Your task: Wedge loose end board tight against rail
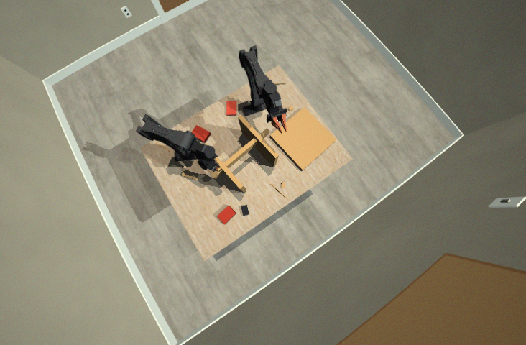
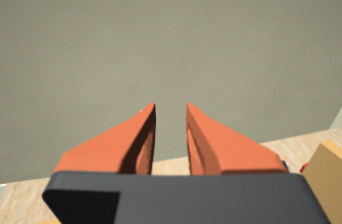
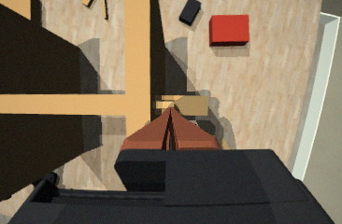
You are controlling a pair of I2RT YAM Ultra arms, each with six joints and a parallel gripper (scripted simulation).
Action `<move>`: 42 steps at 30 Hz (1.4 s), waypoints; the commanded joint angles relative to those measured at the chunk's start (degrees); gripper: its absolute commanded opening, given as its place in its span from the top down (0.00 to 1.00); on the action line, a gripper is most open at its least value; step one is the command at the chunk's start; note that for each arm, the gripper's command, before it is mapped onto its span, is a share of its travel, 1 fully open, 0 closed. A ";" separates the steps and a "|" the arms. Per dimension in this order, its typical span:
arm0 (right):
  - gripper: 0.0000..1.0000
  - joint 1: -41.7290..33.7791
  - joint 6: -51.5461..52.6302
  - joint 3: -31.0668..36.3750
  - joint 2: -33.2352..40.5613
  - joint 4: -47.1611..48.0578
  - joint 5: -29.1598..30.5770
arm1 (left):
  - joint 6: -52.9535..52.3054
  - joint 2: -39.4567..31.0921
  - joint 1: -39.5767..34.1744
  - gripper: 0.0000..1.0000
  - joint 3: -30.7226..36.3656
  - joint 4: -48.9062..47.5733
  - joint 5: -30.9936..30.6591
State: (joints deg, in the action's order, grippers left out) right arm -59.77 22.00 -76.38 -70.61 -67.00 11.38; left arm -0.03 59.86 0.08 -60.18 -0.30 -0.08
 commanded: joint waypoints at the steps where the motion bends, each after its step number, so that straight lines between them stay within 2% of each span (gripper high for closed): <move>1: 1.00 -1.07 0.82 -3.78 2.17 -2.65 0.71 | 0.19 -0.97 -0.47 0.79 -1.74 -1.15 0.43; 23: 1.00 -5.40 4.64 -18.08 -0.47 -17.02 3.00 | 0.19 -0.97 -0.47 0.79 -1.74 -1.15 0.43; 42: 1.00 -4.47 4.55 -18.49 -0.79 -16.46 3.18 | 0.19 -0.97 -0.47 0.79 -1.74 -1.15 0.43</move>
State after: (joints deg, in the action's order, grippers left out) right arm -64.55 26.55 -92.97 -70.43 -83.61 13.98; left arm -0.03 59.86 0.08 -60.18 -0.30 -0.08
